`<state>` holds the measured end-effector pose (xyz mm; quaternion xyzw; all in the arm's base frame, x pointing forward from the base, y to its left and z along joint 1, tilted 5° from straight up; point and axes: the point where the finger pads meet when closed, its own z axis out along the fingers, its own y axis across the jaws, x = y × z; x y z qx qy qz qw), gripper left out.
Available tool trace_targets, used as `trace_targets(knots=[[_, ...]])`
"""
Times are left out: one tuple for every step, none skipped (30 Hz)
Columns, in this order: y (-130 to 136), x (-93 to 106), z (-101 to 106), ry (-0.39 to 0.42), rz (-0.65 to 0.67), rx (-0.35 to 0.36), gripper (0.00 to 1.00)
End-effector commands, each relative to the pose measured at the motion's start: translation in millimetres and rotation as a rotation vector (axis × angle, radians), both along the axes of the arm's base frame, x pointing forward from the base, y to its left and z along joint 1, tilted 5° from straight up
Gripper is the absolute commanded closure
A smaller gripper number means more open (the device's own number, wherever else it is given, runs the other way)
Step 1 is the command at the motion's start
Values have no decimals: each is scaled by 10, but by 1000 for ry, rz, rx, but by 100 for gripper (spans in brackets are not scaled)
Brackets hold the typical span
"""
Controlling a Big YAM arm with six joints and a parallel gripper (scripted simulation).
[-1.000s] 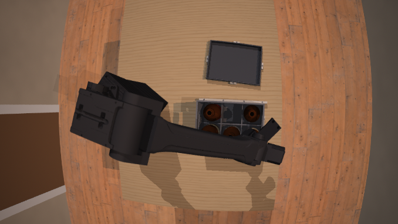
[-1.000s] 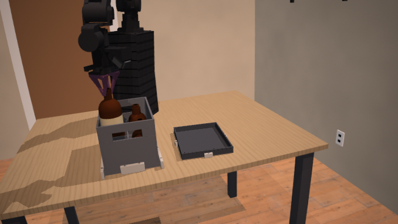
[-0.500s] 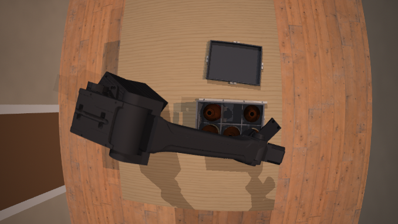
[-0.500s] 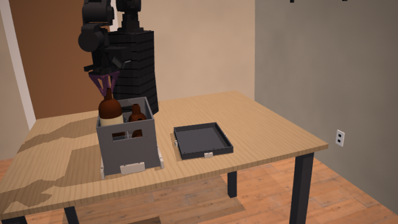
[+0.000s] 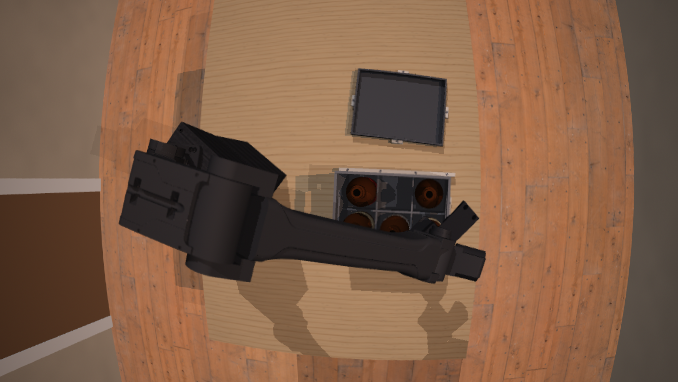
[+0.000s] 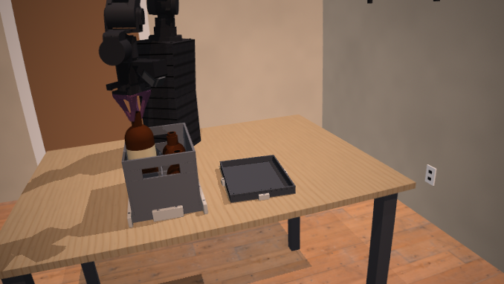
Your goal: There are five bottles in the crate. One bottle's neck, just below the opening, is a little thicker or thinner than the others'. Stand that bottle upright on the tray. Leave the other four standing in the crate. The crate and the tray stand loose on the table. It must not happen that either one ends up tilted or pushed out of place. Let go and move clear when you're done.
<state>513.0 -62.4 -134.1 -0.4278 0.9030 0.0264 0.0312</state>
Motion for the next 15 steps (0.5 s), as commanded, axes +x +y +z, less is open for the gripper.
trace_targets(knots=[[-133, 89, 257, -36, -8, -4, 100], [-133, 83, 261, -35, -8, -4, 100], [-133, 77, 264, -34, -8, -3, 100], [-132, 70, 268, -33, -8, -3, 100], [-131, 63, 273, -32, -8, -3, 100], [-131, 56, 278, -31, -8, -3, 100], [-131, 48, 283, -29, -8, -3, 100], [-130, 40, 289, -28, -8, -2, 100], [-129, 31, 295, -27, -8, -2, 100], [-133, 45, 313, -29, -8, -3, 100], [-137, 65, 334, -33, -8, -3, 100], [-137, 65, 334, -33, -8, -3, 100], [-137, 65, 334, -33, -8, -3, 100], [-139, 67, 346, -34, -8, -3, 100], [-138, 58, 354, -33, -8, -3, 100]])
